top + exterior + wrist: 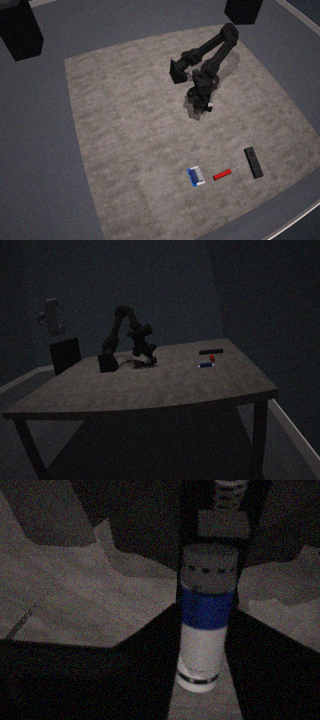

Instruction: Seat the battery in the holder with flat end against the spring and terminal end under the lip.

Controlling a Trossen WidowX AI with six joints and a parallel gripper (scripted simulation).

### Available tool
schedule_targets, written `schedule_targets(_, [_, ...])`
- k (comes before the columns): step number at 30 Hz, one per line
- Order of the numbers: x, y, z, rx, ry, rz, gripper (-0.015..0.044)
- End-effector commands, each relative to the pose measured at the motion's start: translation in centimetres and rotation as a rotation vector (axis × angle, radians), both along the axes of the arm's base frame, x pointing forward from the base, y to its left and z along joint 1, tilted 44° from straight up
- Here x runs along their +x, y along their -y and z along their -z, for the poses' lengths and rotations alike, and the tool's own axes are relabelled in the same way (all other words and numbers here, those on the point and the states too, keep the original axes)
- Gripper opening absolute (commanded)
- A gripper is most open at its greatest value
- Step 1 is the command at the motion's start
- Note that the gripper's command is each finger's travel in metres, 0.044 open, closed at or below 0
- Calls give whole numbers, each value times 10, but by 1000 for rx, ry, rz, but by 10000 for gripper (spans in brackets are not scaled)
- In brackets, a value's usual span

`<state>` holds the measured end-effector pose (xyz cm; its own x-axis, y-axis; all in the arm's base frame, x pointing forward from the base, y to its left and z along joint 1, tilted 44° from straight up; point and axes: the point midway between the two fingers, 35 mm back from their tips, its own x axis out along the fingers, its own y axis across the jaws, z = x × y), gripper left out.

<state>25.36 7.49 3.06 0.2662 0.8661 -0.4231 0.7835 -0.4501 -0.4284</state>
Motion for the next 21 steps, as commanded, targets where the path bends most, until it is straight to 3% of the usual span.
schedule_targets(1, [-3, -1, 2, 29, 7, 18, 68])
schedule_targets(21, [-13, 3, 11, 46, 22, 41, 68])
